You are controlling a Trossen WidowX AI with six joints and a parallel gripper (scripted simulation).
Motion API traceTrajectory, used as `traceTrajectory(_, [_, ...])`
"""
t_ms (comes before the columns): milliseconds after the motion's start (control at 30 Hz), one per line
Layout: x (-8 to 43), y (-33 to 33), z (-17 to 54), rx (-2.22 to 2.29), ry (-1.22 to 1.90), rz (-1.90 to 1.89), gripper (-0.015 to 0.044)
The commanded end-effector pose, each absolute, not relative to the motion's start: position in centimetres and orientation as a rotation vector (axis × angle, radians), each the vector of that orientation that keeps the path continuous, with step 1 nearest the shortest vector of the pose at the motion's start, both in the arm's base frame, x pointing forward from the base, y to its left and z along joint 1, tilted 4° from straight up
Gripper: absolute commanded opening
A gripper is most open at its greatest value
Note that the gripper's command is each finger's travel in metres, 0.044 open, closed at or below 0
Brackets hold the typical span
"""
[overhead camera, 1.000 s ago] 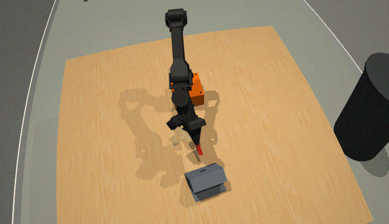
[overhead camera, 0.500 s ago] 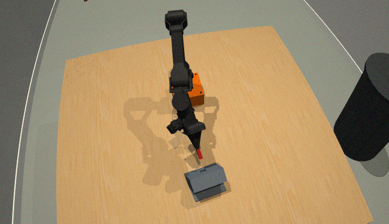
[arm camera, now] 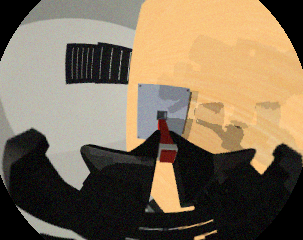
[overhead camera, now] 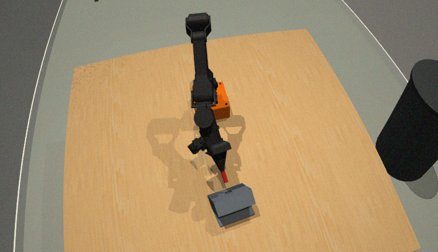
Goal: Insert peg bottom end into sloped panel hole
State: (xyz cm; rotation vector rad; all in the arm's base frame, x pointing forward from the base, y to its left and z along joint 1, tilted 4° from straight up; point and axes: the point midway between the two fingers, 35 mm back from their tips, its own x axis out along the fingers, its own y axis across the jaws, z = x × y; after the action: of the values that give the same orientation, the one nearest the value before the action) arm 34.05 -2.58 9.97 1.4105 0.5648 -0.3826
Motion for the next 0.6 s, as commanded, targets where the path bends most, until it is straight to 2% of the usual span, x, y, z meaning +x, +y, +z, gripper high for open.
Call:
traceTrajectory(0, [34.2,-2.7,9.5,1.417,0.561,-0.391,0.0000])
traceTrajectory(567, [35.4,-2.6,8.7,1.422,0.555,-0.390,0.0000])
